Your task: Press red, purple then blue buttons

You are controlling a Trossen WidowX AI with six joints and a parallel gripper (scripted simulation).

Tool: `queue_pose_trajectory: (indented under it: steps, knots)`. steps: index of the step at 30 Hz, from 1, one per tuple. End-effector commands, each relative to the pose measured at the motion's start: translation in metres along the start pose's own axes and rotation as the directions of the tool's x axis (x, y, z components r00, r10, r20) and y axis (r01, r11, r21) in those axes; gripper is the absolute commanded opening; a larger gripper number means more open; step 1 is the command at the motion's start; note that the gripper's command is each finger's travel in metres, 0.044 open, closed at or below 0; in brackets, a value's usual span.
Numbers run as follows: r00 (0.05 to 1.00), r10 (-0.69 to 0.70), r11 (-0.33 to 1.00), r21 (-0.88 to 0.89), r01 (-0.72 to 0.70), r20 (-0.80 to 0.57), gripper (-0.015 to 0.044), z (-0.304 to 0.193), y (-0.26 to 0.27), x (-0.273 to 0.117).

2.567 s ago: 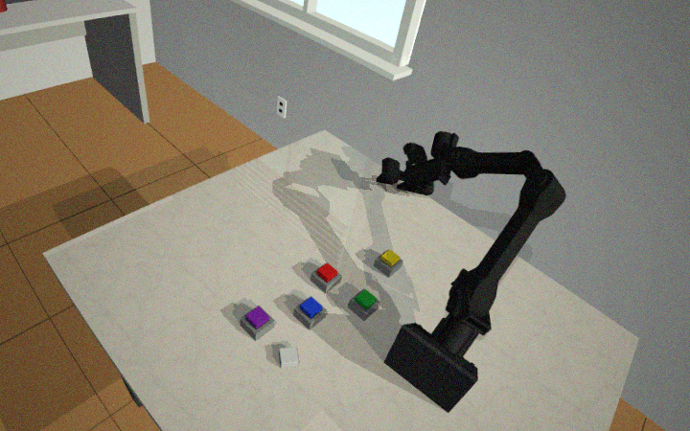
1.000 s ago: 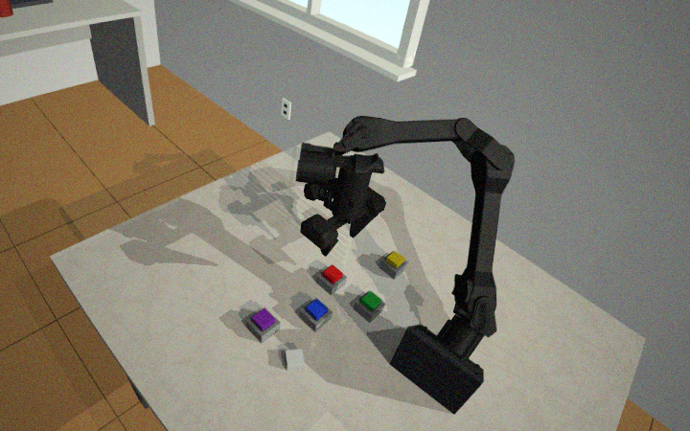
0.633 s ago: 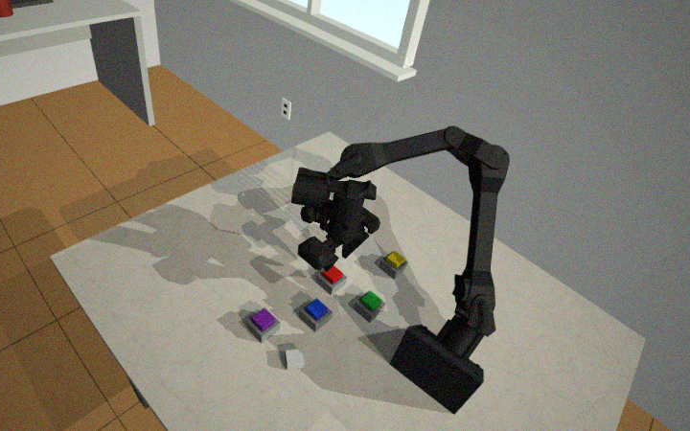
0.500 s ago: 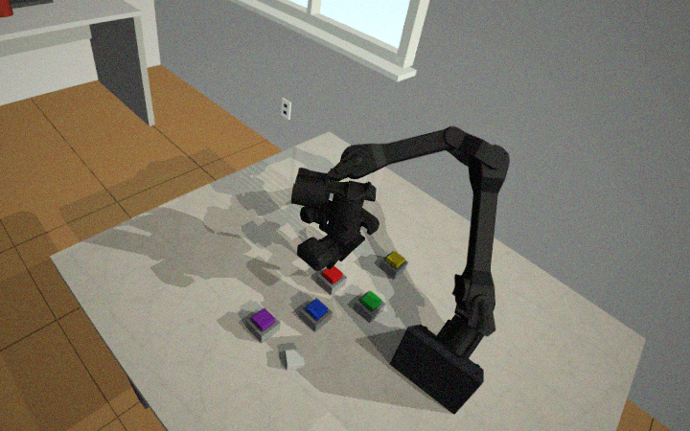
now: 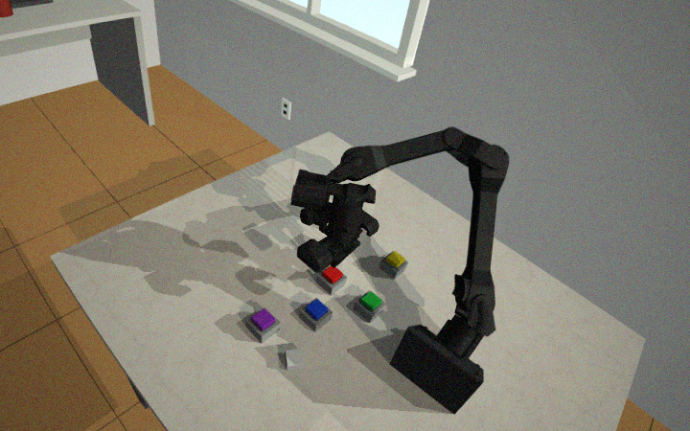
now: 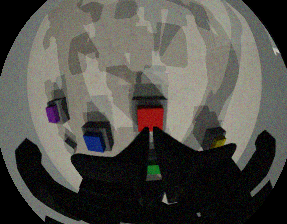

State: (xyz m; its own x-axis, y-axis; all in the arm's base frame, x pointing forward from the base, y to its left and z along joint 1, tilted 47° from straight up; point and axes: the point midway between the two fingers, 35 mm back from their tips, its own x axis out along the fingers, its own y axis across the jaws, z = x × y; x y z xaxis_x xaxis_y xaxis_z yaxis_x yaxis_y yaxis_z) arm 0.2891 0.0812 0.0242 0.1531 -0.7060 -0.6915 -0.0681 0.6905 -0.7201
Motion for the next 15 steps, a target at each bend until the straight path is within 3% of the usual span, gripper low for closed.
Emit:
queue_pose_trajectory:
  steps: [1, 15]
  knots:
    - [1.000, -0.005, 1.000, -0.002, 0.005, -0.001, 0.0020, 0.000, -0.001, 0.007]
    - [1.000, -0.006, 1.000, -0.002, 0.006, -0.001, 0.0020, 0.000, -0.002, 0.030]
